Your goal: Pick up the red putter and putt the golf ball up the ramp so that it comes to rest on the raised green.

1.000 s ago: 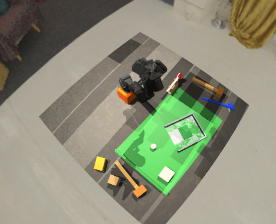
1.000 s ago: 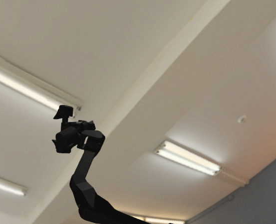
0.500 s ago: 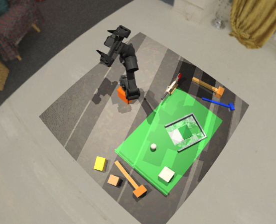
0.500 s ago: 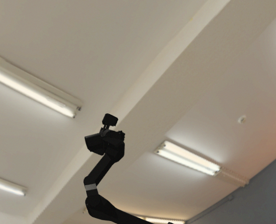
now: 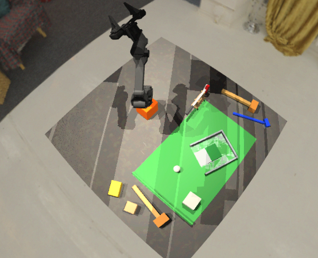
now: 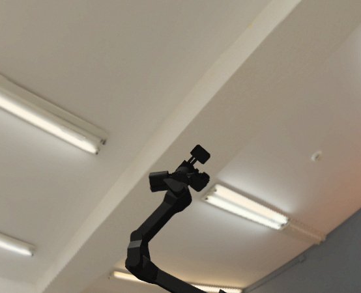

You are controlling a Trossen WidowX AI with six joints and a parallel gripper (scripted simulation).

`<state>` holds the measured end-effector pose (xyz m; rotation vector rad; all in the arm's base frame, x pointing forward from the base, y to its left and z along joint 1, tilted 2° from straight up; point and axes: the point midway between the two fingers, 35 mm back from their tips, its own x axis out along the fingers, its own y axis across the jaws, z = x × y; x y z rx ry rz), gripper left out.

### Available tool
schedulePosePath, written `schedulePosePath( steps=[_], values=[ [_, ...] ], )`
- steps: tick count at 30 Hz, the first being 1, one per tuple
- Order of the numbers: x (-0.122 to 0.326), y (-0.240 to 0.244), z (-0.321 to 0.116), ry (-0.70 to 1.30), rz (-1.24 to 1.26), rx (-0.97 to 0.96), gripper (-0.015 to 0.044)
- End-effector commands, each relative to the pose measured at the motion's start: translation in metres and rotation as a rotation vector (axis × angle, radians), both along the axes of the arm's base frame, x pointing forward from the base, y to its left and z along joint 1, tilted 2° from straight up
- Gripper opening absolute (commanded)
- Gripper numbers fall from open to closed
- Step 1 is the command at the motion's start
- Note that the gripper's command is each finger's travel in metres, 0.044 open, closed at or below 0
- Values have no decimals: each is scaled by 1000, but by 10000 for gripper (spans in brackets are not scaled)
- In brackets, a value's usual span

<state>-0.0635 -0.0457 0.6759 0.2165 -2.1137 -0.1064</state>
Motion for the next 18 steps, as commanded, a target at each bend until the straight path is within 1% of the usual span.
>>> schedulePosePath(
  steps=[1, 5, 9, 13, 18],
  values=[
    [-39, 66, -13, -102, -57, -208, 440],
    [-58, 121, -30, -160, -115, -383, 440],
    [-66, 178, -53, -194, -175, -568, 440],
    [-62, 234, -81, -204, -234, -758, 440],
    [-43, 296, -123, -180, -304, -999, 440]
  ],
)
